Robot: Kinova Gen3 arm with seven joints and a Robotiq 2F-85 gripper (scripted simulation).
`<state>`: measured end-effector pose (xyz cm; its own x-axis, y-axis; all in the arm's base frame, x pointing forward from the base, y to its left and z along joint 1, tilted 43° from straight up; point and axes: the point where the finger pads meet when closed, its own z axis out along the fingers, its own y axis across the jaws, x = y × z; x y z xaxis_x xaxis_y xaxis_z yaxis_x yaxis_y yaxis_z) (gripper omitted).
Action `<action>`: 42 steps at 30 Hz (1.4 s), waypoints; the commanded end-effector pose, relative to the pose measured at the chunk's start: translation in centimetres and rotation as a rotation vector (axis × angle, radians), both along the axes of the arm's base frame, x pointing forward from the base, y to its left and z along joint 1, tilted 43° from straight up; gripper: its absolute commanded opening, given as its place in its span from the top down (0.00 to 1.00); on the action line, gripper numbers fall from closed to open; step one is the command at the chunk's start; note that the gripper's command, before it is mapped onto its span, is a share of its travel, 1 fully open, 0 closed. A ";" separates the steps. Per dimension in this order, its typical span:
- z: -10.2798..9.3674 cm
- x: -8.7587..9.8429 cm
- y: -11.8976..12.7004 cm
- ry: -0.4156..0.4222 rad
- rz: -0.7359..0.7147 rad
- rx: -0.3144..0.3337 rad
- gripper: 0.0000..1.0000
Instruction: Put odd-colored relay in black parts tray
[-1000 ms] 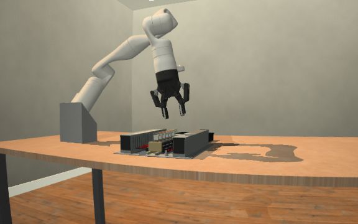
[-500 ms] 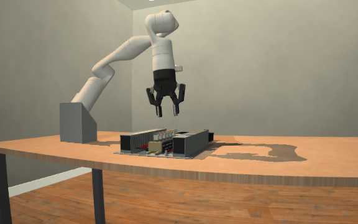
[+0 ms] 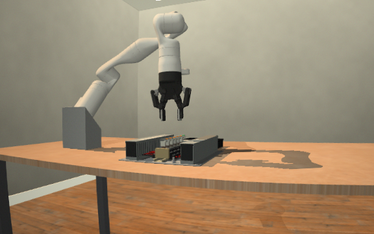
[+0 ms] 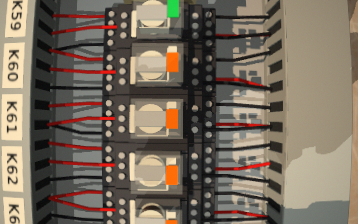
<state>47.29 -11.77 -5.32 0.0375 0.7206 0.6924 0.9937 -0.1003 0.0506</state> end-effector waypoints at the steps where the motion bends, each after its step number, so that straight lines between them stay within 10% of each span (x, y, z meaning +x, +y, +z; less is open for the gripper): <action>1: 0.1 -0.1 -0.1 0.002 0.001 -0.002 0.39; 42: 0.2 -0.7 -0.2 0.022 0.016 -0.007 0.39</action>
